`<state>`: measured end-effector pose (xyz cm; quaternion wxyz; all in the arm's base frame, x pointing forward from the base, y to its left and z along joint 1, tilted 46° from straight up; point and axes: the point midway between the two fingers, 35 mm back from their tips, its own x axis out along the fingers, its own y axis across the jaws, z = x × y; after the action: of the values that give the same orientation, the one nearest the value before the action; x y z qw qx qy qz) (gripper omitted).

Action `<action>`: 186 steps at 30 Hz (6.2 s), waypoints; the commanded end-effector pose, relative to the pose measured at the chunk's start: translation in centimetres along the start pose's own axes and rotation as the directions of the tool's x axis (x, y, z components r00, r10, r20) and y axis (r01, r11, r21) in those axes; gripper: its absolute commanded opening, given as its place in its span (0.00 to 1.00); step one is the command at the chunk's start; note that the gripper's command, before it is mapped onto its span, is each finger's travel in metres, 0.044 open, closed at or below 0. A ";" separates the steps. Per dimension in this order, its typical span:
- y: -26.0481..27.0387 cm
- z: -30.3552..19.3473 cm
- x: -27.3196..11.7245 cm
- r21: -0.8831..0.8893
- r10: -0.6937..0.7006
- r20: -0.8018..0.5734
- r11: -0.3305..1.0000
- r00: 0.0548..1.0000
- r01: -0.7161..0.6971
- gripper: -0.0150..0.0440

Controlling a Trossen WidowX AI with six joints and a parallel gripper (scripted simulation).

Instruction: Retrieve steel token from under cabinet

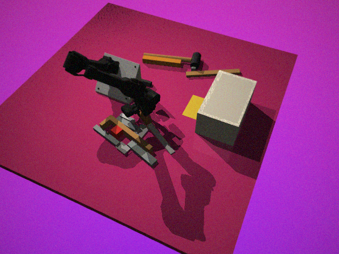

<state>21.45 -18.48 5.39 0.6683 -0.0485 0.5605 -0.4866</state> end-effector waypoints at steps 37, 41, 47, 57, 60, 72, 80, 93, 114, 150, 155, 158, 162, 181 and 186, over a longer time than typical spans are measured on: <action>-1.8 0.9 -0.1 0.022 -0.006 0.006 1.000 1.000 0.006 0.25; -1.8 0.9 -0.1 0.022 -0.006 0.006 1.000 1.000 0.006 0.25; -1.8 0.9 -0.1 0.022 -0.006 0.006 1.000 1.000 0.006 0.25; -2.1 1.1 -0.1 0.022 -0.006 0.007 1.000 1.000 0.006 0.25; -2.1 1.0 -0.1 0.022 -0.006 0.007 1.000 1.000 0.006 0.25; -2.2 1.1 -0.1 0.022 -0.006 0.007 1.000 1.000 0.006 0.25; -2.4 1.2 -0.1 0.022 -0.007 0.007 1.000 1.000 0.006 0.25; -2.7 1.4 -0.1 0.022 -0.007 0.007 1.000 1.000 0.007 0.25; -3.5 1.9 -0.1 0.007 -0.007 0.007 1.000 1.000 0.007 0.25; -3.5 1.9 -0.1 -0.274 -0.007 0.007 0.962 1.000 0.009 0.25; -3.4 1.9 -0.1 -0.312 -0.007 0.007 0.950 1.000 0.009 0.25; -3.4 1.9 -0.1 -0.335 -0.007 0.007 0.942 1.000 0.009 0.25; -3.4 1.9 -0.1 -0.365 -0.007 0.007 0.931 1.000 0.009 0.25; -3.4 1.9 -0.1 -0.501 -0.007 0.007 0.866 1.000 0.010 0.25; -3.4 1.9 -0.1 -0.535 -0.007 0.007 0.845 1.000 0.010 0.25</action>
<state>20.82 -21.04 8.11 0.6302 -0.2256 0.6692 -0.3227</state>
